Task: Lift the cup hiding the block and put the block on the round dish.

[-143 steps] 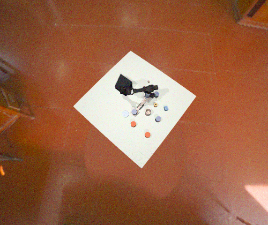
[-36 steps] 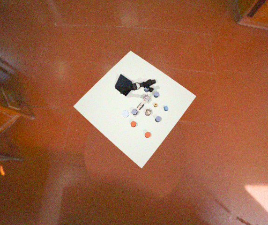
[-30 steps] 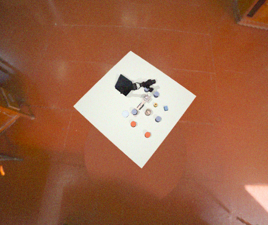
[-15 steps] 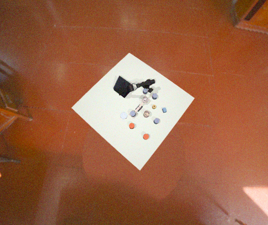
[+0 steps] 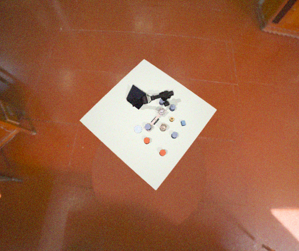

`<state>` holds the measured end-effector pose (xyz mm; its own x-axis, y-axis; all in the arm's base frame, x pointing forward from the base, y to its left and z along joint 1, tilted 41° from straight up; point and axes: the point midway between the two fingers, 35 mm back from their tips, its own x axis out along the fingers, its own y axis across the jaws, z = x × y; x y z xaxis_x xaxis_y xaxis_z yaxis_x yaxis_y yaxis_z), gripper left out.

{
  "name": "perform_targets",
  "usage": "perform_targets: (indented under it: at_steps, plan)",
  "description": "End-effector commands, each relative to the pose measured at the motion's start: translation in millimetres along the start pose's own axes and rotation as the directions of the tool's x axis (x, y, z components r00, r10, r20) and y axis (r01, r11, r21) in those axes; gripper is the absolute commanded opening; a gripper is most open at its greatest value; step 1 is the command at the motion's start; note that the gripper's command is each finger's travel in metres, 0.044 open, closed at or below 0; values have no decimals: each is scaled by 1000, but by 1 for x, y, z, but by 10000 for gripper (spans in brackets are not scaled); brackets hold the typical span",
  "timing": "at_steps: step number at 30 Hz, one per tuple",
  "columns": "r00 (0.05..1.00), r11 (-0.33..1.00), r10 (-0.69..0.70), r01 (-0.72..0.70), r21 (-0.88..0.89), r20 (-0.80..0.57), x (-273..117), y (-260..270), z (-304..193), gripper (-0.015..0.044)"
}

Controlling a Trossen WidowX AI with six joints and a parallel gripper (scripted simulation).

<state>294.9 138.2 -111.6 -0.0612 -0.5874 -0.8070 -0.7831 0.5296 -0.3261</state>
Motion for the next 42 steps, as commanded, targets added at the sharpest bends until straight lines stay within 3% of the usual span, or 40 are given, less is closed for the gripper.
perform_targets:
  at_steps: [1, 10, 19, 31, 42]
  plan:
    - [1000, 992, -7, 7, 126, 4, -5, -8, -2, 260]
    - [1000, 906, -9, 11, 424, -7, -10, -22, -9, 260]
    - [1000, 732, -11, 20, 682, -18, -15, -37, -18, 260]
    - [999, 394, -12, 36, 919, -34, -22, -55, -30, 260]
    - [999, 24, -13, 49, 999, -49, -27, -72, -42, 260]
